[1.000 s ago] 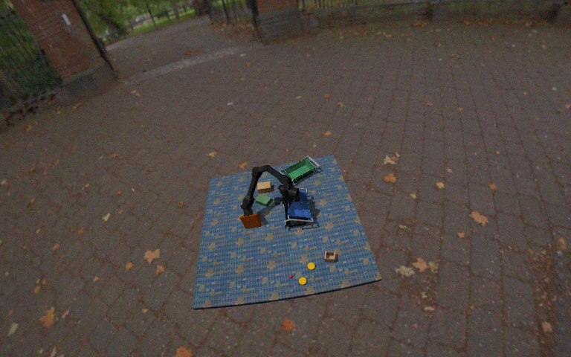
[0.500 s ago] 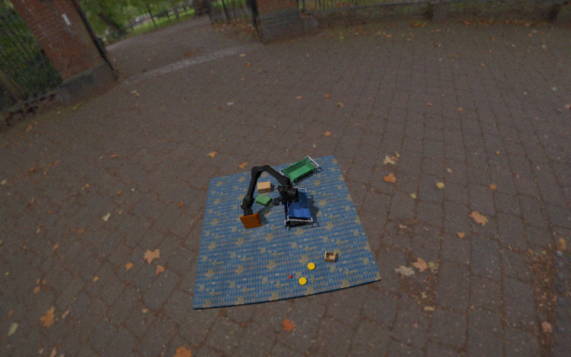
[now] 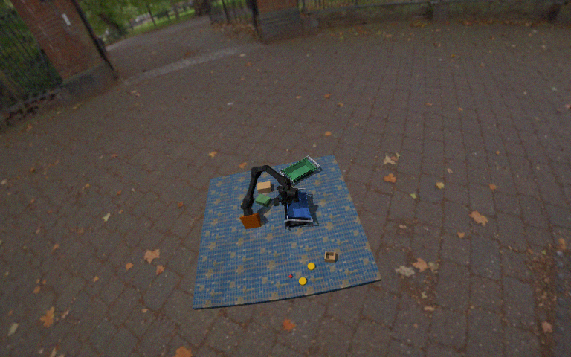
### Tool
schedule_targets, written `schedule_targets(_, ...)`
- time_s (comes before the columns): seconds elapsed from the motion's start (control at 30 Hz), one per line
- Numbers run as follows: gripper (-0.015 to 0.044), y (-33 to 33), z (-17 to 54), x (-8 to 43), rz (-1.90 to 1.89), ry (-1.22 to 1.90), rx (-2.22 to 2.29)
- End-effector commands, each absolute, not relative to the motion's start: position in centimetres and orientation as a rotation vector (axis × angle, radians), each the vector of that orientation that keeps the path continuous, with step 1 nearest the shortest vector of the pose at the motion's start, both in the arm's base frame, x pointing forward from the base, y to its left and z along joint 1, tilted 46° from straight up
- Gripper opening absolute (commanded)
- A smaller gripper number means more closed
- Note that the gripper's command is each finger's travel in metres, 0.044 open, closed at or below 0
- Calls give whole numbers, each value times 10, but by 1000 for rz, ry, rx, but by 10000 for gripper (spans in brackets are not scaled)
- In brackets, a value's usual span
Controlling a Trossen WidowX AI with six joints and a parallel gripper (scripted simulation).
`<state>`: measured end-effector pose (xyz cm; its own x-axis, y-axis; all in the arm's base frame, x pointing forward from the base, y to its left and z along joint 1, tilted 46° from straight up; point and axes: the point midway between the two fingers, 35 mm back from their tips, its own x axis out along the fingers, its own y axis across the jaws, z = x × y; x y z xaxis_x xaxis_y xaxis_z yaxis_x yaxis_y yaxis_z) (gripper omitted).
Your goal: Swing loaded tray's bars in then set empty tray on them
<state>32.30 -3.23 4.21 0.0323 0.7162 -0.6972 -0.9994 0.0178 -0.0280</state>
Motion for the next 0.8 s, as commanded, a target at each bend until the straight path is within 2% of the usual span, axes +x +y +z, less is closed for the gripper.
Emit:
schedule_targets(0.0,0,-26,37,316,1473,597,-604)
schedule_targets(0.77,0,-24,35,314,1473,597,-603)
